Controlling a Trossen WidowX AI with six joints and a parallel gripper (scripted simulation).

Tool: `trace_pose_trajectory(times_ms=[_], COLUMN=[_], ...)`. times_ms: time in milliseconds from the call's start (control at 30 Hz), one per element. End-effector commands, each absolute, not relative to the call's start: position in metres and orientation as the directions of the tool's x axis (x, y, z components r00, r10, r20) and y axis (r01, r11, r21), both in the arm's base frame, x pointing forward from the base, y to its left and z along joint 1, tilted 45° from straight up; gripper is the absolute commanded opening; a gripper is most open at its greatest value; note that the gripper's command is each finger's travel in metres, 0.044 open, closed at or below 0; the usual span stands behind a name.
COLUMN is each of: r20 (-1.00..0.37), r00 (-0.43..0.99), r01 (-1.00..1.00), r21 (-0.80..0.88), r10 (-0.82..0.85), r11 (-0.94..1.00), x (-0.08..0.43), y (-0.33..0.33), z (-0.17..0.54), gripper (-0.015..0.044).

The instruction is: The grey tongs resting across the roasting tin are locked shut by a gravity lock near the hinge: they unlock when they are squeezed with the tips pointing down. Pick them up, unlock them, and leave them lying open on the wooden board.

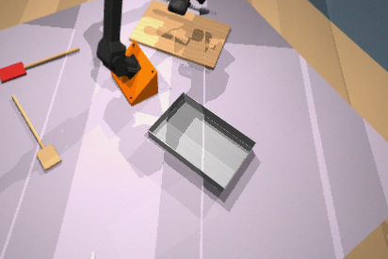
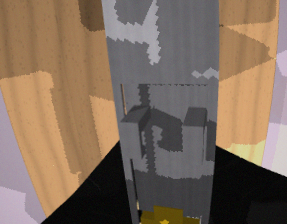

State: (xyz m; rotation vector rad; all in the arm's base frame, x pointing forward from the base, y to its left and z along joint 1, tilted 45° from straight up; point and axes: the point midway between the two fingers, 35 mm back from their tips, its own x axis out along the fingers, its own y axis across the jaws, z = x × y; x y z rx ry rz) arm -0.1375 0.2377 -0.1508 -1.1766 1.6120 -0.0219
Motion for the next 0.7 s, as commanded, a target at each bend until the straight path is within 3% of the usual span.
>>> trace_pose_trajectory(times_ms=[0,667], r20=[-0.724,-0.723], r00=[0.076,0.076], r01=[-0.66,-0.66], r21=[-0.552,-0.552], r10=[-0.686,-0.686], r11=[0.51,0.509], x=[-0.137,-0.134], y=[0.231,0.208], z=[-0.156,-0.179], gripper=[-0.015,-0.015])
